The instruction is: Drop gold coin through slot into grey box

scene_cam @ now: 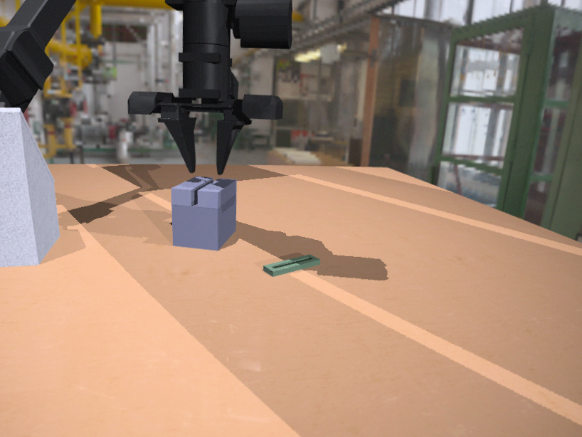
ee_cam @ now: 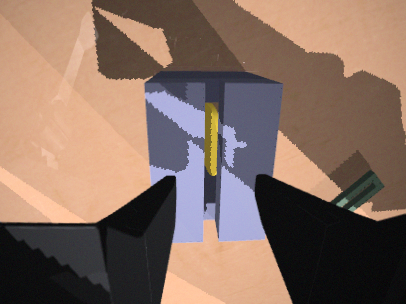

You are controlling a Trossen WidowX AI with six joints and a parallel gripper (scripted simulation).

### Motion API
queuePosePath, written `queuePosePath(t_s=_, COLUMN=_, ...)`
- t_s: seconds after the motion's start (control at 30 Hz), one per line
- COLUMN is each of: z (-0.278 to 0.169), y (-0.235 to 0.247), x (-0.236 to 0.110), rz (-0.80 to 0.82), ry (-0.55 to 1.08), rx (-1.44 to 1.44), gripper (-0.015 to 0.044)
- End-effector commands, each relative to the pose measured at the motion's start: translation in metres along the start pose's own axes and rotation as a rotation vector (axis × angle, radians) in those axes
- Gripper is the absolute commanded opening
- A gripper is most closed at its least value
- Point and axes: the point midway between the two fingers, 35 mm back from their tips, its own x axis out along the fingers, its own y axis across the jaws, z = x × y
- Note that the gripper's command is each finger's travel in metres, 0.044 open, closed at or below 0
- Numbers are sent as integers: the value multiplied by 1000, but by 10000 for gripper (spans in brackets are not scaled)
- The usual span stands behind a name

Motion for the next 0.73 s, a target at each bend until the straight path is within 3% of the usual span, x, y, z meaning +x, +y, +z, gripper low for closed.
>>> queuePosePath(t_s=0.0, z=0, y=0, x=-6, rz=-1, ry=1, rx=-2, gripper=239)
queuePosePath(t_s=0.2, z=0, y=0, x=-21, rz=0, ry=1, rx=-1, gripper=397)
queuePosePath(t_s=0.27, z=-1, y=2, x=-44, rz=4, ry=-2, rx=5, gripper=440)
queuePosePath(t_s=0.33, z=-1, y=4, x=-56, rz=6, ry=-4, rx=7, gripper=440)
queuePosePath(t_s=0.7, z=-1, y=4, x=-56, rz=6, ry=-4, rx=7, gripper=440)
